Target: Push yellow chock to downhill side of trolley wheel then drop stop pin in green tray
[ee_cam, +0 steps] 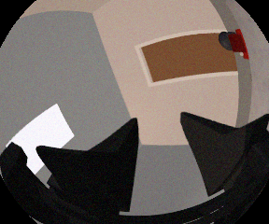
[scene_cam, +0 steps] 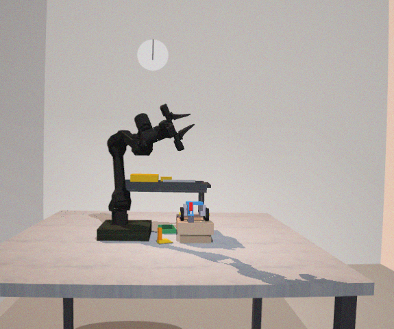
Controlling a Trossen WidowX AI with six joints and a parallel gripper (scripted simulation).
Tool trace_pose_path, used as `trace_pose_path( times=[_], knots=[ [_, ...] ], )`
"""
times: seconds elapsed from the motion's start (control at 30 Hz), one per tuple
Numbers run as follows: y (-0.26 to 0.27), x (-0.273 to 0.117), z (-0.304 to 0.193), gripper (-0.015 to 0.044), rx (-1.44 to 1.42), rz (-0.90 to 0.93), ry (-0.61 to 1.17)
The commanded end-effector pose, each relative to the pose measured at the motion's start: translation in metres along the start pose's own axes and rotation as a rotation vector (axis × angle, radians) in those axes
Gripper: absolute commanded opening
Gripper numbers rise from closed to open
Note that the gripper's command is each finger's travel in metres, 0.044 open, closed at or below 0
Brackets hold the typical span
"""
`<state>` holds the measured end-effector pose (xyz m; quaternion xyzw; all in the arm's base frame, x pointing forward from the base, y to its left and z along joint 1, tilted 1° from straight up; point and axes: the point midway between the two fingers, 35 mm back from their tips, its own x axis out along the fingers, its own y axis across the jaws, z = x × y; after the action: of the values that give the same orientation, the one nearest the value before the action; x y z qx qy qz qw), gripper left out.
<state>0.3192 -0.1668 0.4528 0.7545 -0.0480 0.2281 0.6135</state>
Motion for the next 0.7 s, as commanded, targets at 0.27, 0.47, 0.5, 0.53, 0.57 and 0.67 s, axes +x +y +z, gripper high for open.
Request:
trace_pose_path(
  times=[0.27,0.47,0.5,0.53,0.57,0.67],
  knots=[
    [-0.032,0.006,0.031,0.0190,-0.357,-0.102,-0.139],
    [-0.054,0.006,0.044,0.0190,-0.543,-0.200,-0.188],
    [-0.057,0.006,0.046,0.0190,-0.576,-0.219,-0.193],
    [-0.061,0.006,0.048,0.0190,-0.609,-0.238,-0.197],
    [-0.065,0.005,0.050,0.0190,-0.642,-0.257,-0.201],
    [-0.076,0.004,0.055,0.0190,-0.741,-0.320,-0.206]
  ],
)
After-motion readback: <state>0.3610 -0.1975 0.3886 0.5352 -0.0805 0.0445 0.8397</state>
